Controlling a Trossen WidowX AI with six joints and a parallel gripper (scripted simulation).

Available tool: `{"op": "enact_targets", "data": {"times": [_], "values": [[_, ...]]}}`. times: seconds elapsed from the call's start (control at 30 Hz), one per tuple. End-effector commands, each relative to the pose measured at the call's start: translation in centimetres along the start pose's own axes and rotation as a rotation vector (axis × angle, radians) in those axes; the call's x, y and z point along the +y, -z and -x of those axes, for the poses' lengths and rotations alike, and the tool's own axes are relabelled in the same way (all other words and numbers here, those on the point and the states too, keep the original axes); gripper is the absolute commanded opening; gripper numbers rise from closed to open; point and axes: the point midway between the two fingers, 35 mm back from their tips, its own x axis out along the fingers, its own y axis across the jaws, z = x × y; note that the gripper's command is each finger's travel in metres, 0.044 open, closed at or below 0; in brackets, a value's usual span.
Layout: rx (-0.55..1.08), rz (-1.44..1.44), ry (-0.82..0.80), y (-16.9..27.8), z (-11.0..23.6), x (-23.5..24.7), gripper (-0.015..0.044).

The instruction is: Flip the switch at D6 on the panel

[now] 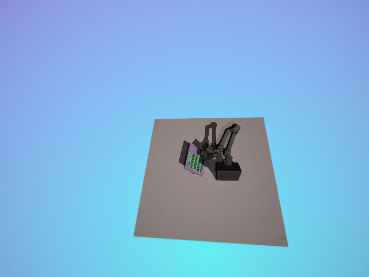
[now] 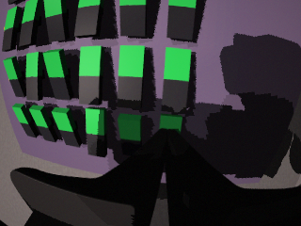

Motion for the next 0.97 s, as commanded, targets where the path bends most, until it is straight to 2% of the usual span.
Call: {"op": "enact_targets", "data": {"times": [0.0,0.23,0.57,0.93], "values": [[0.0,-0.012,-0.009,-0.3,1.4,0.4,0.0],[-0.032,-0.002,0.0,0.1,6.1,-0.1,0.0],[-0.034,-0.002,0.0,-0.2,6.3,0.1,0.0],[-0.035,-0.005,-0.002,-4.8,7.1,5.7,0.0]]}}
